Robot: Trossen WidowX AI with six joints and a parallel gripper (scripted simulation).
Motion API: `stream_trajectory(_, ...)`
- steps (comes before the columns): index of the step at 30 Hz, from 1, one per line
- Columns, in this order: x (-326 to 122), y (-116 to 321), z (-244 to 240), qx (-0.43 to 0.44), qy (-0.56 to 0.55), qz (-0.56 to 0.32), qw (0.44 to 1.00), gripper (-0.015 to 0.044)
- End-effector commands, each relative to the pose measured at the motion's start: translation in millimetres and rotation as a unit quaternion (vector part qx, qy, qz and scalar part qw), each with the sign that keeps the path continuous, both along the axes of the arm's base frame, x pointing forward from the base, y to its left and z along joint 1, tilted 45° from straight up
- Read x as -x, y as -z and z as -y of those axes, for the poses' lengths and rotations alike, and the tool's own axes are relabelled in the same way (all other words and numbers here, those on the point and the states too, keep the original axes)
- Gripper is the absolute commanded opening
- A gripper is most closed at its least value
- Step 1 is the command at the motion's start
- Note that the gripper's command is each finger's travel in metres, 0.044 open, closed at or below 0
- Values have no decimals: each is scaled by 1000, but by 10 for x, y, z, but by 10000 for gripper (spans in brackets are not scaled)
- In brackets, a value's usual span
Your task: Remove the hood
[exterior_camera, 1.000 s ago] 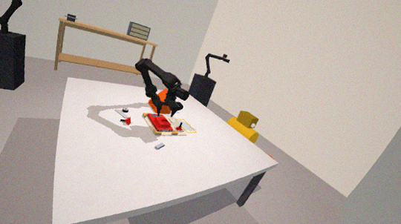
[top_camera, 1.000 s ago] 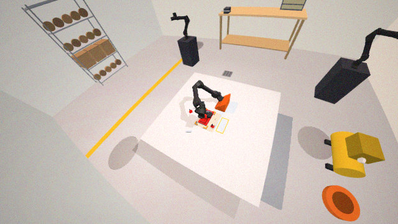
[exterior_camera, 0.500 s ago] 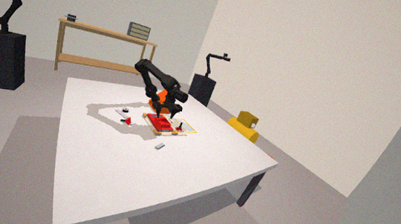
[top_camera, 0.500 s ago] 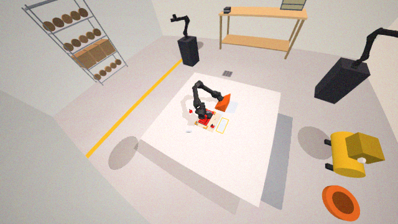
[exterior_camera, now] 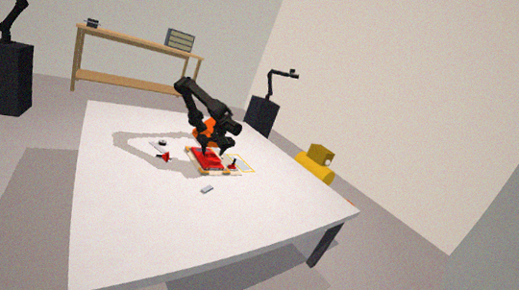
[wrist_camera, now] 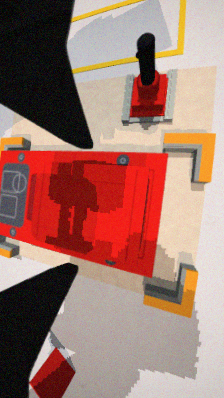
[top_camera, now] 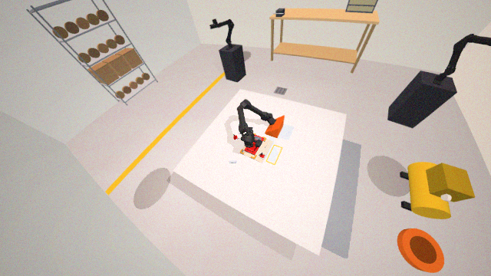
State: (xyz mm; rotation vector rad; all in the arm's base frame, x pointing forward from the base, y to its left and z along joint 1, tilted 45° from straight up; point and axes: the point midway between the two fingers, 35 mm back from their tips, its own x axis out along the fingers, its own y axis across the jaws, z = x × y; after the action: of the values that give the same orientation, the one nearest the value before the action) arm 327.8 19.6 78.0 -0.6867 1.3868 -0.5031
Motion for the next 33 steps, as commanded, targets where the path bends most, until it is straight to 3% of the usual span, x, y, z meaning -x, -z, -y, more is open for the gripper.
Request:
stream_trajectory(1, 5, 12, 23, 2, 0, -2, 1000, 440)
stream_trajectory(33, -15, 122, 130, 3, 0, -1, 1000, 440)
